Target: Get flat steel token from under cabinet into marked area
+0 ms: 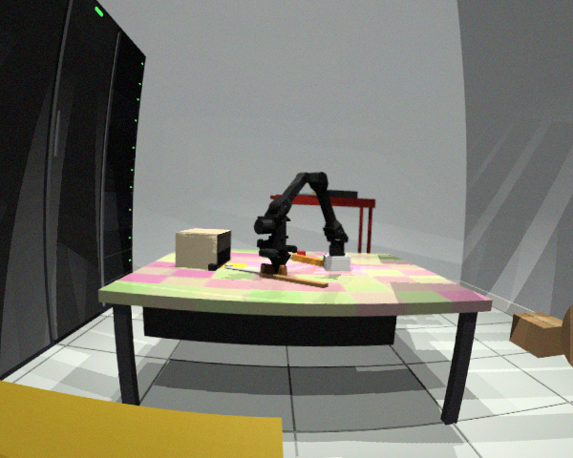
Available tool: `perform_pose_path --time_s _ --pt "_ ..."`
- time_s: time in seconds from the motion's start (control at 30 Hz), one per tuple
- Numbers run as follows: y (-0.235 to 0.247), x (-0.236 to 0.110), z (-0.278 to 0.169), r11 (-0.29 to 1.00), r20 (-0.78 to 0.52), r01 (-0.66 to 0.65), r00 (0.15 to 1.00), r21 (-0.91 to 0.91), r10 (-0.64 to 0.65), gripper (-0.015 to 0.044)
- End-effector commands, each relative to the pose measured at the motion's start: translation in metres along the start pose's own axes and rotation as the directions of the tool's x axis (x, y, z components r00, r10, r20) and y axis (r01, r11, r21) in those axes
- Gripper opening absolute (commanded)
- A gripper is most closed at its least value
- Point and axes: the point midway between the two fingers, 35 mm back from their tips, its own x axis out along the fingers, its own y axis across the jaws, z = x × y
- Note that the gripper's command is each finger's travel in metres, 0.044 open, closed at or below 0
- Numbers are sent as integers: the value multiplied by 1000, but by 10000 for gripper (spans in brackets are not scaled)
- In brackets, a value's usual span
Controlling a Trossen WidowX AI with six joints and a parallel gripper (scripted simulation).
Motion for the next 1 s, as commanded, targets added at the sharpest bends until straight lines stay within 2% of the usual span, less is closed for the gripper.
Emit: perform_pose_path --time_s 0.0,0.03,0.2,0.3,0.97 --pt "0 0 0 1000 0 0 1000 0 0 184" --pt "0 0 0 1000 -1 0 1000 0 0 200" --pt "0 -1 0 1000 -1 -3 1000 0 3 200" --pt "0 -1 0 1000 9 -11 1000 0 11 270" --pt "0 13 0 1000 16 -17 1000 2 17 270"
